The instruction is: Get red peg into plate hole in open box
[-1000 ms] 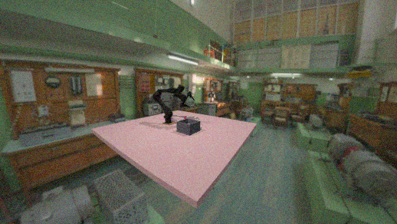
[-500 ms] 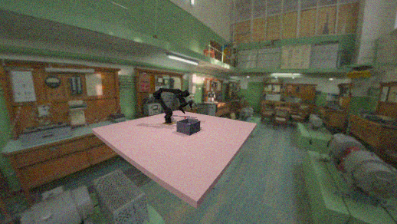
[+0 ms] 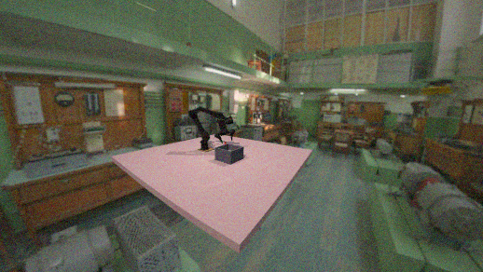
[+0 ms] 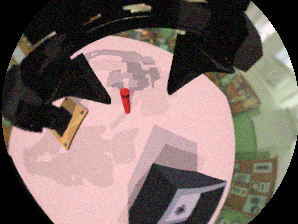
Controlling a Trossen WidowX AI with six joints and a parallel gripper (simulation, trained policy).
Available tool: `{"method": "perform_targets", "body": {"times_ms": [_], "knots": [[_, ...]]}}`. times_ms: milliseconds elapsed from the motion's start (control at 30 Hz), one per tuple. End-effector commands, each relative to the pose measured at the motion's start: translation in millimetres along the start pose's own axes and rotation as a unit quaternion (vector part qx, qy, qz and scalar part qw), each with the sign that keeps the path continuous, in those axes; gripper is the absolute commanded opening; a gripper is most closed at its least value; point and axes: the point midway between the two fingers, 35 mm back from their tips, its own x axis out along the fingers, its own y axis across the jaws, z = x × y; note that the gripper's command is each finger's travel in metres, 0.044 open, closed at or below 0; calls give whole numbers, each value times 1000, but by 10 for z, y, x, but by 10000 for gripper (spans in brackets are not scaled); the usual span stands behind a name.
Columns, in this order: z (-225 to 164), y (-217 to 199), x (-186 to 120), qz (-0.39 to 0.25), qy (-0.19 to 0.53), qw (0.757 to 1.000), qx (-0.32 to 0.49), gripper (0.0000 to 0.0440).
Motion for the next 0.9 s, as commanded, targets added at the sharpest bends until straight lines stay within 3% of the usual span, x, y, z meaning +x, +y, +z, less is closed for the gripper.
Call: {"method": "perform_targets", "body": {"times_ms": [0,233,767,867], "knots": [[-21,-44,164,-7,-6,1000,-4,440],[-50,-104,436,-7,-8,1000,0,427],[-71,-184,532,-37,28,999,7,20],[-31,-138,495,-30,21,999,-1,0]]}}
